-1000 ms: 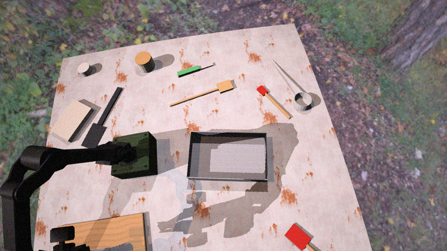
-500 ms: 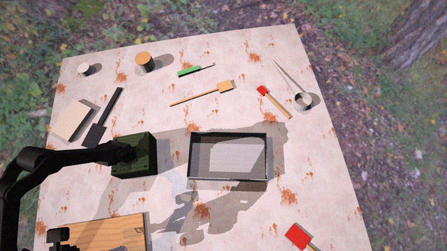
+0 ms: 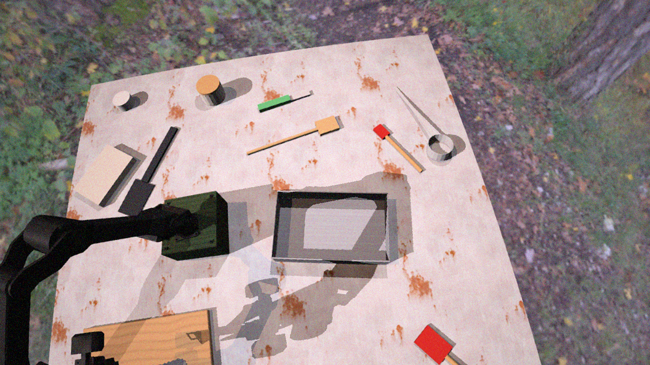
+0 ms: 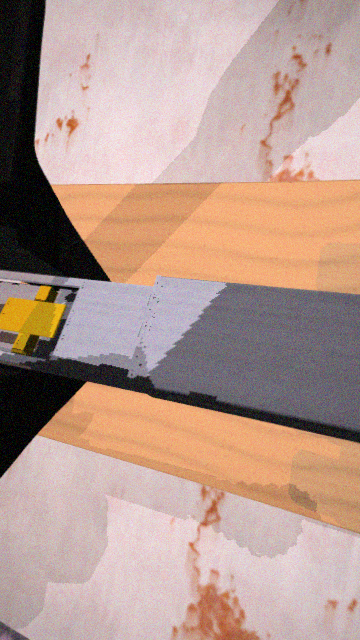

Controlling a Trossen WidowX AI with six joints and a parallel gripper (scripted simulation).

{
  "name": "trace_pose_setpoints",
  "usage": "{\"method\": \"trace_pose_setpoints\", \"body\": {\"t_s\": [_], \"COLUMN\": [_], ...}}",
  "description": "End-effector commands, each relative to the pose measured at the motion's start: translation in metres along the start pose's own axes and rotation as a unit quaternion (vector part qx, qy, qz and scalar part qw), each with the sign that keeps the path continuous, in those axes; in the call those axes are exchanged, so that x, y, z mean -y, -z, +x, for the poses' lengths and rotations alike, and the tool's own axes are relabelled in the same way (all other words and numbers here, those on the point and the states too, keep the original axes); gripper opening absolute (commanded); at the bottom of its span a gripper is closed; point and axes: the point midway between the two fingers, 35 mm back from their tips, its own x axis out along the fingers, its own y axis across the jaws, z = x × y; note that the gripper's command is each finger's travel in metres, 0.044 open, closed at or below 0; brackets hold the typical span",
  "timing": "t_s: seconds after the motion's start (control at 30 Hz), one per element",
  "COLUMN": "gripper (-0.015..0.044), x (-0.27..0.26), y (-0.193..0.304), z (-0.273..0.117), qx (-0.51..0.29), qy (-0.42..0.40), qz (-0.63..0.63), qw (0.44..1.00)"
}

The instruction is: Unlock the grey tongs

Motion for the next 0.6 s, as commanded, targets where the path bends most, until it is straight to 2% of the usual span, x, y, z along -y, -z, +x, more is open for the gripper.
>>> {"method": "trace_pose_setpoints", "body": {"t_s": [0.0,0.57], "gripper": [-0.0150,-0.0150], "x": [0.001,0.003], "y": [0.000,0.000], "z": [0.008,0.036], "qx": [0.003,0.003], "qy": [0.000,0.000], "qz": [-0.002,-0.002], "qw": [1.000,1.000]}}
